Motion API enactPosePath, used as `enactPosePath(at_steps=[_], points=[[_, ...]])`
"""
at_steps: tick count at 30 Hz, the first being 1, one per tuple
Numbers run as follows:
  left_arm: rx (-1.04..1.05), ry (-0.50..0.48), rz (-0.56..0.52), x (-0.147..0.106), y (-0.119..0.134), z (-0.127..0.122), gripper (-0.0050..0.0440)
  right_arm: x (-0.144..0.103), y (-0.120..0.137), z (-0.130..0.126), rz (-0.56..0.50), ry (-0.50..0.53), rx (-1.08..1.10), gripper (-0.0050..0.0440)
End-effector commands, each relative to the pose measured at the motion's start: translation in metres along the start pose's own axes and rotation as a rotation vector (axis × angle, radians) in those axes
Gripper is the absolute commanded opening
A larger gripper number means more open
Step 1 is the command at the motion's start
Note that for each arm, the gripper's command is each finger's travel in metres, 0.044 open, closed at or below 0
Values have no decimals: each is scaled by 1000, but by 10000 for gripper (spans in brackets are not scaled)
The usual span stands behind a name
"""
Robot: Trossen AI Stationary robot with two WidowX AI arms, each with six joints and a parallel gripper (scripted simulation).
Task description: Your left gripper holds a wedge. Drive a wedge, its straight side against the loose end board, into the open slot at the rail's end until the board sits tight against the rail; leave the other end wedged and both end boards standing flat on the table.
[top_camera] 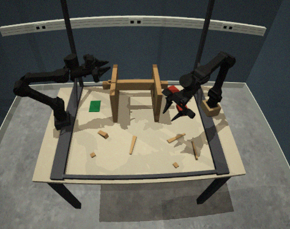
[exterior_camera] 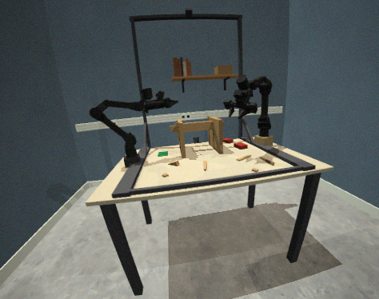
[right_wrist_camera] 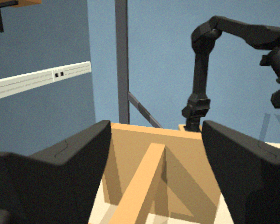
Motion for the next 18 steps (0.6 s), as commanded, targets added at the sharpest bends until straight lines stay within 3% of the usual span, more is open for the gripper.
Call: enactPosePath(at_steps=[1,8,18], points=[[22,17,-23,-6,-8,-6,257,2,-12,0,-20,-6,-14,257],[149,50,18,-7,-9,-19,257,14,-12,-1,73,-29,-104,257],[548,180,122,-16,-7,-63,257,46,-9,-6,336,-154,-350,257]])
Point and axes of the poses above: on each arm, the point midway between the two fingers, 35 mm back from their tips, its own x axis out along the fingers, its own z axis across the jaws, y = z × x, the point moved 7 cm from there along -x, back along the fingers, and after that the axes turned 1 degree about x, right-handed, at the moved point
